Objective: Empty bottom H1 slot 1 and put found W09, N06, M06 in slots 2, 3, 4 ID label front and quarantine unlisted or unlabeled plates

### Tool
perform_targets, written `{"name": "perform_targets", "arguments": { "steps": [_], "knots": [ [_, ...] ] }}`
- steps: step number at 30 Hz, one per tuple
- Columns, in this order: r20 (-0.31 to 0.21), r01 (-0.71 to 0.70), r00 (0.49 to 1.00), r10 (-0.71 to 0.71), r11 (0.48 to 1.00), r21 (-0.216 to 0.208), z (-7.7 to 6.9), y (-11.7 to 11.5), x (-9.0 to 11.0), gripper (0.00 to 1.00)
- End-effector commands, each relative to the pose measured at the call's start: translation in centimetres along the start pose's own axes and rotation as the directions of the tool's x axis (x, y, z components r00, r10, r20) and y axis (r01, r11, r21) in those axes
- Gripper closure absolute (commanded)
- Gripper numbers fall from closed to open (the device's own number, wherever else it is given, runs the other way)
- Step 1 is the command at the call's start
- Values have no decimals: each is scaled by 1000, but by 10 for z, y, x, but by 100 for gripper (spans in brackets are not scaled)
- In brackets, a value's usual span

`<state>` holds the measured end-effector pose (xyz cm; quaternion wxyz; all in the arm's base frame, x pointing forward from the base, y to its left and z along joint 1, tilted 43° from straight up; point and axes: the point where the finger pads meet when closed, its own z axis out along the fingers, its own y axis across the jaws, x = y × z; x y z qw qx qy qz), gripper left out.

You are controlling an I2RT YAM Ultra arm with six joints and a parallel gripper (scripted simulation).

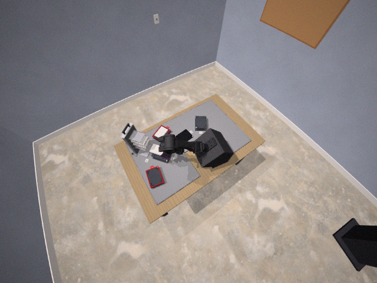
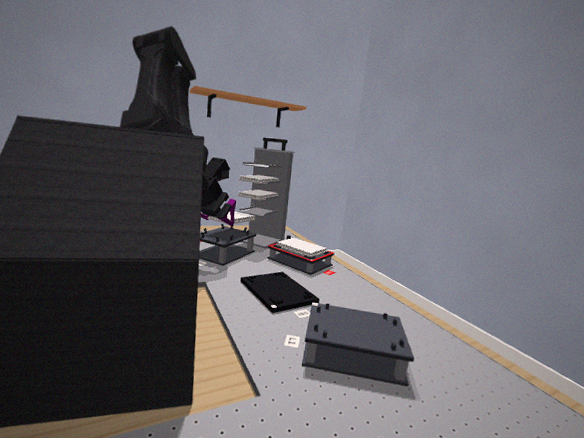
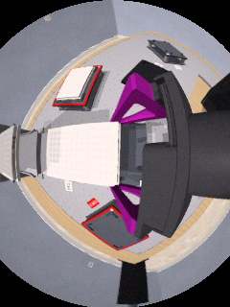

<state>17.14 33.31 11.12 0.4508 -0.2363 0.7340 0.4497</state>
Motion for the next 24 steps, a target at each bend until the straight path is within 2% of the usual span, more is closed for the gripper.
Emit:
{"name": "perform_targets", "arguments": {
  "steps": [1, 3, 5, 11, 13, 14, 24],
  "knots": [
    [51, -6, 999, 6, 1000, -6, -8, 3, -9, 15],
    [55, -7, 998, 6, 1000, 3, -9, 0, -10, 15],
    [51, -6, 999, 6, 1000, -6, -11, 3, -6, 15],
    [18, -6, 1000, 6, 1000, 11, -15, -2, 10, 15],
    [57, -8, 998, 8, 1000, 8, -18, -2, -4, 15],
    [59, -8, 998, 7, 1000, 11, -18, -3, -5, 15],
    [36, -5, 999, 4, 1000, 24, -23, -6, -3, 15]
  ]
}}
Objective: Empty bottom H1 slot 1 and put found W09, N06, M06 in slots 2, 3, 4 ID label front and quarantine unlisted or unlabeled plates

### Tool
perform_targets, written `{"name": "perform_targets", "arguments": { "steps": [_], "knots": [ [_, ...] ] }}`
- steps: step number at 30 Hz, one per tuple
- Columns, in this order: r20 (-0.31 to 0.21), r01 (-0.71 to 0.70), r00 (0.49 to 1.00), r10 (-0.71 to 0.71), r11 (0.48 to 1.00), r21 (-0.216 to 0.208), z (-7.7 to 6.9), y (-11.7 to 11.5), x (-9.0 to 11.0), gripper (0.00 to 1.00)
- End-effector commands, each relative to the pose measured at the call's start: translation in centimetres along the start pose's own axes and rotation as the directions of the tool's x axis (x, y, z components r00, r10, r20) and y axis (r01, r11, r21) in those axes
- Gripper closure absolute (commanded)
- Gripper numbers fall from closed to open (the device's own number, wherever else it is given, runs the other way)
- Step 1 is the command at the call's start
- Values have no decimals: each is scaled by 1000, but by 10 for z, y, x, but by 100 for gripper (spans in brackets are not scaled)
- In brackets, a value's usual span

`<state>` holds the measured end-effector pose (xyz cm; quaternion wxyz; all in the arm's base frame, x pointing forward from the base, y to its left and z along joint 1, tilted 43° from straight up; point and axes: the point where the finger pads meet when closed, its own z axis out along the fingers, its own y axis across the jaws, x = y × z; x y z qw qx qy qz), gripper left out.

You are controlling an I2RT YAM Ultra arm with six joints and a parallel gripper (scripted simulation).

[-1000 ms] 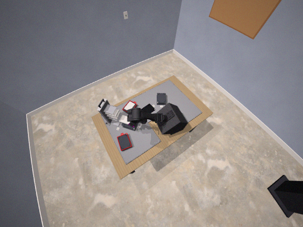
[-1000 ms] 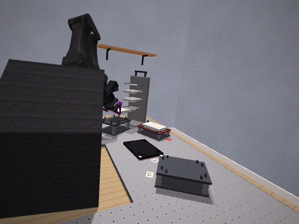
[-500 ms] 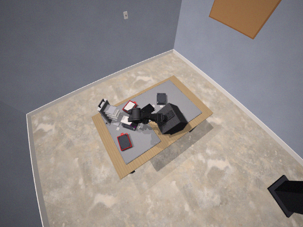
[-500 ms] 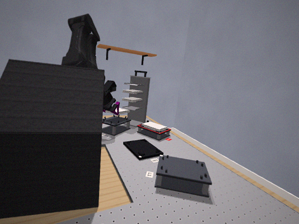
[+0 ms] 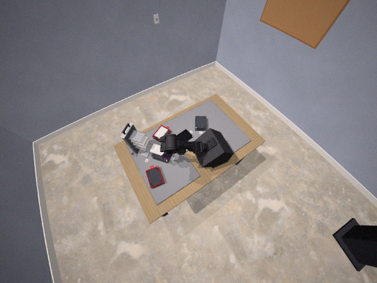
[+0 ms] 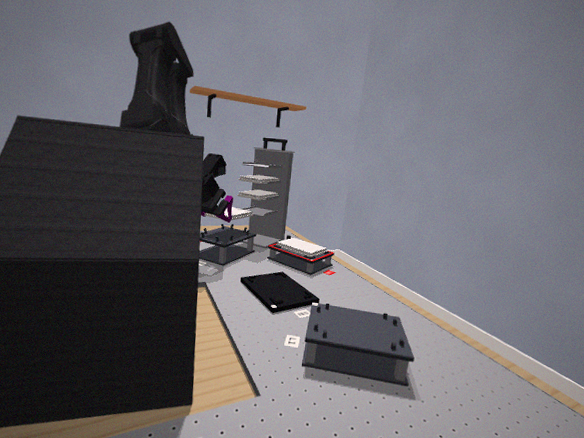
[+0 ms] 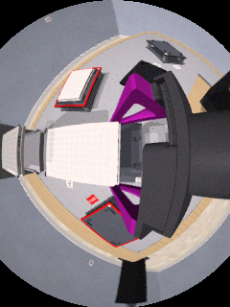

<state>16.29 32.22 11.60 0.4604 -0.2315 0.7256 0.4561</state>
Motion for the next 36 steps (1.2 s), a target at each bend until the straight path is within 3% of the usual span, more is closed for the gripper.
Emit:
{"name": "perform_targets", "arguments": {
  "steps": [1, 36],
  "knots": [
    [7, -3, 1000, 3, 999, 32, -9, -9, -3, 15],
    [3, 2, 1000, -2, 1000, 23, -26, -8, -17, 15]
  ]
}}
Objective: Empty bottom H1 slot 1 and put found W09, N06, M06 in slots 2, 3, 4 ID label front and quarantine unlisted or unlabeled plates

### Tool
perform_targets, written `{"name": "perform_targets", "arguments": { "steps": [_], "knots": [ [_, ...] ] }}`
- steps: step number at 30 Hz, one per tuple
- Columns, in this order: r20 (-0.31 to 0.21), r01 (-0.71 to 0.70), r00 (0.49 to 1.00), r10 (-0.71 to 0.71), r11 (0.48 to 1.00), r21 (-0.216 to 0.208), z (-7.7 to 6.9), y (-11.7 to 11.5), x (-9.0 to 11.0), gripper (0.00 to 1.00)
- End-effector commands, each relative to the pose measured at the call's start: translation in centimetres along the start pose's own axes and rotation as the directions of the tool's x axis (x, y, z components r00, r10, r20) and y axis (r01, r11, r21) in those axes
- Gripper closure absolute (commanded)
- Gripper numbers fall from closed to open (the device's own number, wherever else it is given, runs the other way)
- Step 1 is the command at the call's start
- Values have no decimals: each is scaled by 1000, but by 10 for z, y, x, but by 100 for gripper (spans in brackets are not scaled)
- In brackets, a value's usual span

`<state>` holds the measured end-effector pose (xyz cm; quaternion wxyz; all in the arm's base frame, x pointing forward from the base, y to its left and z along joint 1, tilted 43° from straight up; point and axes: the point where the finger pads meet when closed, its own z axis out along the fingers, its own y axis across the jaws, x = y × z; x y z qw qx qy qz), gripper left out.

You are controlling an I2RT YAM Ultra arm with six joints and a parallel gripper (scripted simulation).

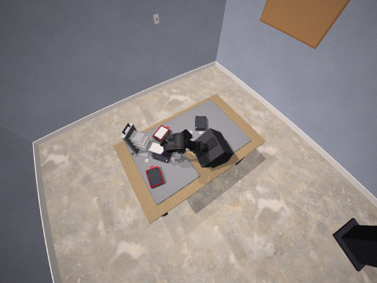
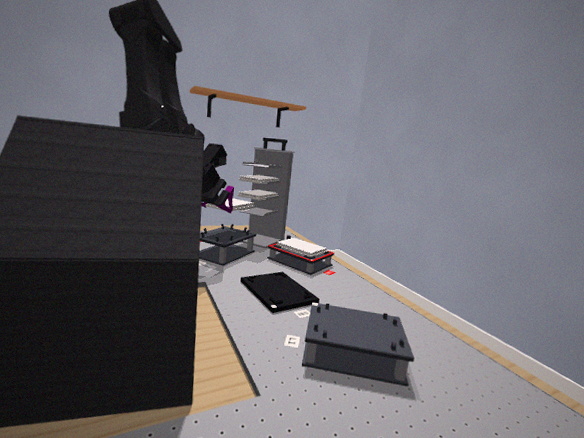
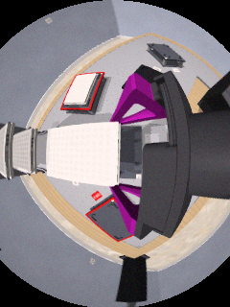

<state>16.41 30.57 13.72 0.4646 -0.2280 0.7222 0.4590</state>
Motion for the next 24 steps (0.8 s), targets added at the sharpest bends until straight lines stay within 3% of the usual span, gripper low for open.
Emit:
{"name": "perform_targets", "arguments": {
  "steps": [1, 15, 24],
  "knots": [
    [-11, 4, 1000, -4, 1000, 25, -10, -9, 2, 15],
    [-11, 5, 1000, -4, 1000, 23, -18, -8, -5, 15],
    [27, 7, 1000, -7, 1000, 4, -19, 1, -29, 15]
  ]
}}
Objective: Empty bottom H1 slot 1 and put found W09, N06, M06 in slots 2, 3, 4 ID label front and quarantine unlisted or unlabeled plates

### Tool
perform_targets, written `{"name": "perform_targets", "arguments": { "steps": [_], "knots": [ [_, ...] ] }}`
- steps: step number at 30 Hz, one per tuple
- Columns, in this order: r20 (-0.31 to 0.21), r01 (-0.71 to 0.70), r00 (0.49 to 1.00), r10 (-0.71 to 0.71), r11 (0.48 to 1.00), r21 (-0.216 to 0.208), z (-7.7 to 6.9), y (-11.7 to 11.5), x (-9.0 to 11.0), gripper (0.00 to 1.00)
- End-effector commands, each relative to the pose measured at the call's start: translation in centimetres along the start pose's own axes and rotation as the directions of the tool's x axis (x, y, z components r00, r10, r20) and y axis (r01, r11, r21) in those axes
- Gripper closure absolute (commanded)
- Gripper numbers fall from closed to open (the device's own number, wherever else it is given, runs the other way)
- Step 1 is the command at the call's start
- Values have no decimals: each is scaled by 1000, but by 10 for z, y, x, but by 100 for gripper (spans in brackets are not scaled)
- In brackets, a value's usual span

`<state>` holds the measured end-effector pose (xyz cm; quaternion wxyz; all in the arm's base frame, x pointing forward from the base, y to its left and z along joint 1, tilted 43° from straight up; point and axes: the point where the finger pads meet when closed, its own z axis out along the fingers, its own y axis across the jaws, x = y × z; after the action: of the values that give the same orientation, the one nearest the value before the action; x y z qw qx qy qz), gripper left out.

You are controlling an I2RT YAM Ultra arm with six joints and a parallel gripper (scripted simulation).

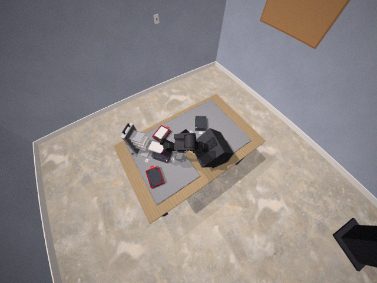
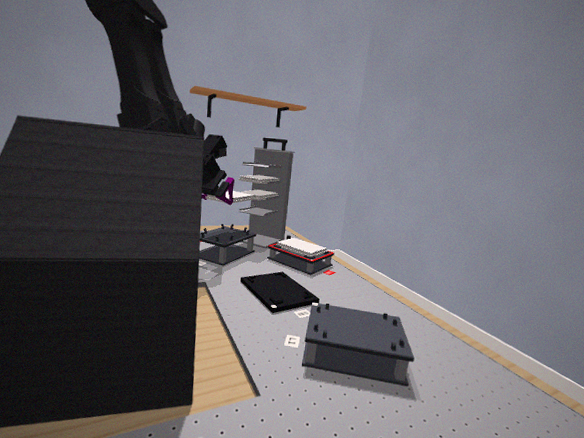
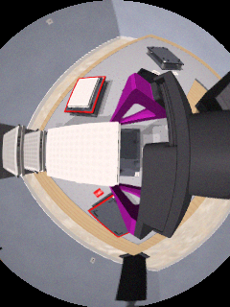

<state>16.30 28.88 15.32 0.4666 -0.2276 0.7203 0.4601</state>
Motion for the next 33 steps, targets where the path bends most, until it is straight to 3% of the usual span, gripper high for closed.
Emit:
{"name": "perform_targets", "arguments": {
  "steps": [1, 33],
  "knots": [
    [22, 6, 1000, -6, 1000, 6, -2, 1, -15, 15],
    [22, 9, 1000, -10, 1000, 6, -24, 1, -35, 15]
  ]
}}
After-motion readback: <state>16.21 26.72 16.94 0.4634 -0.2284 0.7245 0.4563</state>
